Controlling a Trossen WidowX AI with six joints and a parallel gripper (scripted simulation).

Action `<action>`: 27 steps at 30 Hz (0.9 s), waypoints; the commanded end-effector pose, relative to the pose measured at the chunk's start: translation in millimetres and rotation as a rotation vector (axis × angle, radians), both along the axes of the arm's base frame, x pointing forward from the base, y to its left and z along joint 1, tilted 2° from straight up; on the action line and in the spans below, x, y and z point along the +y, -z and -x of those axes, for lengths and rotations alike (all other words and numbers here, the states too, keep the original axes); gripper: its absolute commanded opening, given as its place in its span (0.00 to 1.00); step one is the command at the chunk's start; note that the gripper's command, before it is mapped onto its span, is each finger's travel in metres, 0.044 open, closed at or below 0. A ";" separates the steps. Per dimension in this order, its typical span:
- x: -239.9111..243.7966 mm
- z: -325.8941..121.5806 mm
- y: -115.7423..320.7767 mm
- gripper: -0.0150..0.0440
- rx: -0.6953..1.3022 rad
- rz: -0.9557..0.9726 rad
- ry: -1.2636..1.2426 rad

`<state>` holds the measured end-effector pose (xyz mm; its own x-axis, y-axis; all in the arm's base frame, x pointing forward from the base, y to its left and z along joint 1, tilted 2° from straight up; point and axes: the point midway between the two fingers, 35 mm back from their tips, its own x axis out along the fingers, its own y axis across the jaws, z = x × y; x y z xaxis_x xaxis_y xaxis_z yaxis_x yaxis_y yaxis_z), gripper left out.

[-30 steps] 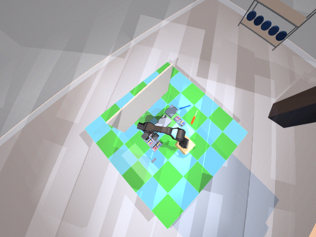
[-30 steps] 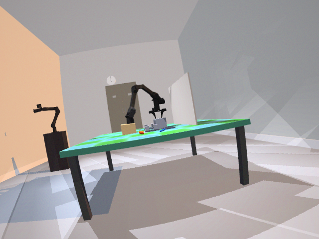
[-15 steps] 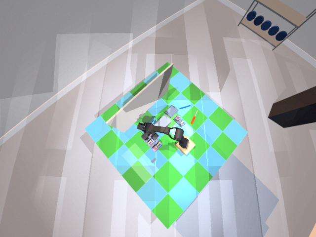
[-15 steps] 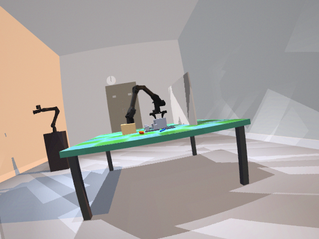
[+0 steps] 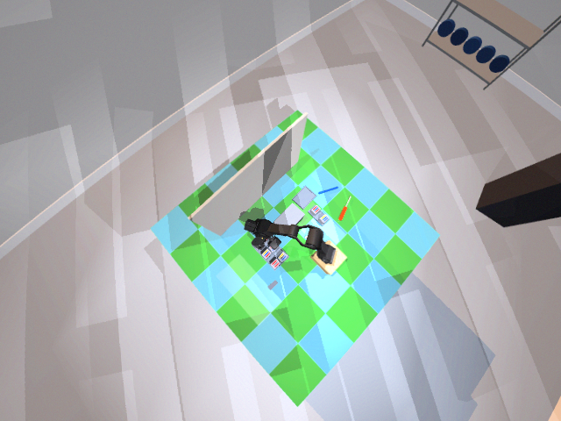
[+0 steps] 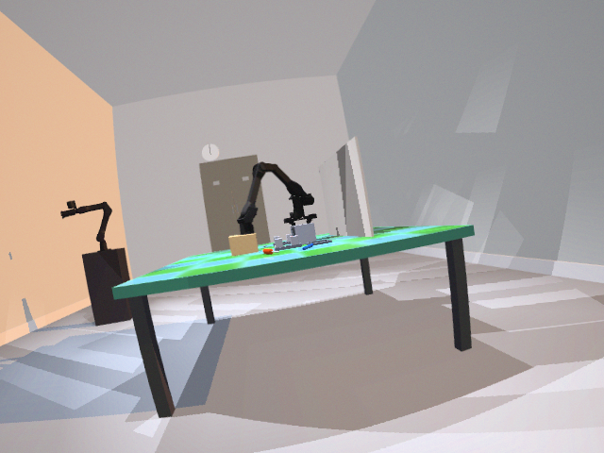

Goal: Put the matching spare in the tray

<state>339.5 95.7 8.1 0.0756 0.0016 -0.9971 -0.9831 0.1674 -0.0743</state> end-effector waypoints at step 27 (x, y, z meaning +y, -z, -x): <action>-2.0 1.8 30.0 0.72 0.008 0.003 0.000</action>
<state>337.6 93.7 -22.1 0.0674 -0.0011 -0.9977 -0.9837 0.1672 -0.0666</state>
